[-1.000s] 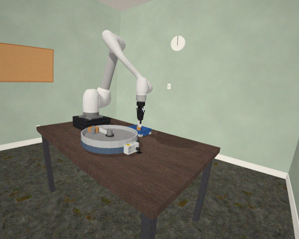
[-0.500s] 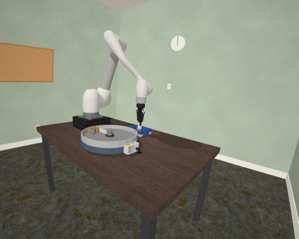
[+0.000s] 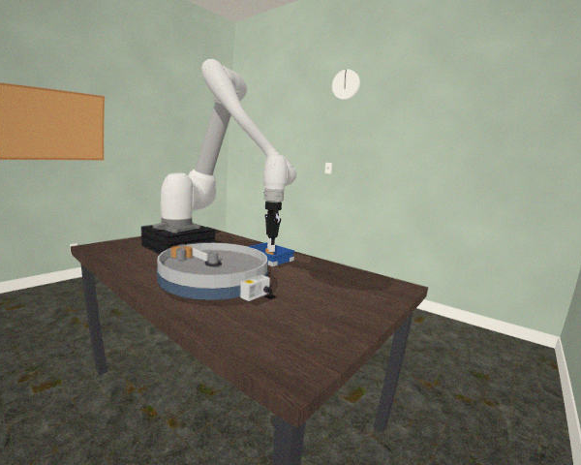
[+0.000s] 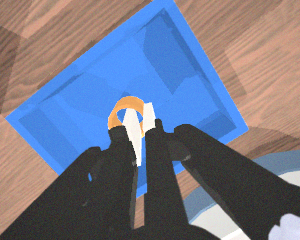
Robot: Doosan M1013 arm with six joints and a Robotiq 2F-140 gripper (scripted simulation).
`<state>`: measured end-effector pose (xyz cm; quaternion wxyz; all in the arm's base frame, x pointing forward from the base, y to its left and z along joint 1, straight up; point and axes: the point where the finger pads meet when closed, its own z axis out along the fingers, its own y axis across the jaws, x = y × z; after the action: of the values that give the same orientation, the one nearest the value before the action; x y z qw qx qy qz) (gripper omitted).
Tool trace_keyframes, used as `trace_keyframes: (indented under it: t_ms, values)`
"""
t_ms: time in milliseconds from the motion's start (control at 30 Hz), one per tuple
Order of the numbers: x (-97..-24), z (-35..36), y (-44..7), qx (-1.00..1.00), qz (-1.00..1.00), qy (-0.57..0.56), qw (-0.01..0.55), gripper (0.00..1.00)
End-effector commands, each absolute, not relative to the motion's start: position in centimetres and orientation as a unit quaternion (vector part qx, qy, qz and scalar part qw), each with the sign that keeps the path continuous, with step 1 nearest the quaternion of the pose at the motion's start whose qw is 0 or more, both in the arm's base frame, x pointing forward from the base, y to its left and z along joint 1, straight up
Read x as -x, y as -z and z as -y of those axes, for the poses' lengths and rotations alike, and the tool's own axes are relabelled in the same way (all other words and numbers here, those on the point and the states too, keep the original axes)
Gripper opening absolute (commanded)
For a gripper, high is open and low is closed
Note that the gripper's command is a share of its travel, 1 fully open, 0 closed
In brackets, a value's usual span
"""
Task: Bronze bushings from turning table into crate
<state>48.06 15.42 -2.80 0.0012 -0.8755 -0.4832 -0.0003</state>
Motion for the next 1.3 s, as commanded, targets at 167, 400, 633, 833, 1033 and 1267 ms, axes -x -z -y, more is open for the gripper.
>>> trace_keyframes:
  t_ms: [167, 400, 633, 833, 1033, 1267]
  values:
    - [-48.06, -15.43, 2.79, 0.875, 0.483, 0.0, 0.001, 0.0]
    - [-48.06, -15.43, 2.79, 0.875, 0.483, 0.0, 0.001, 0.0]
    - [-48.06, -15.43, 2.79, 0.875, 0.483, 0.0, 0.001, 0.0]
    - [-48.06, -15.43, 2.79, 0.875, 0.483, 0.0, 0.001, 0.0]
    - [-48.06, -15.43, 2.82, 0.875, 0.483, 0.0, 0.001, 0.0]
    - [-48.06, -15.43, 3.0, 0.875, 0.483, 0.0, 0.001, 0.0]
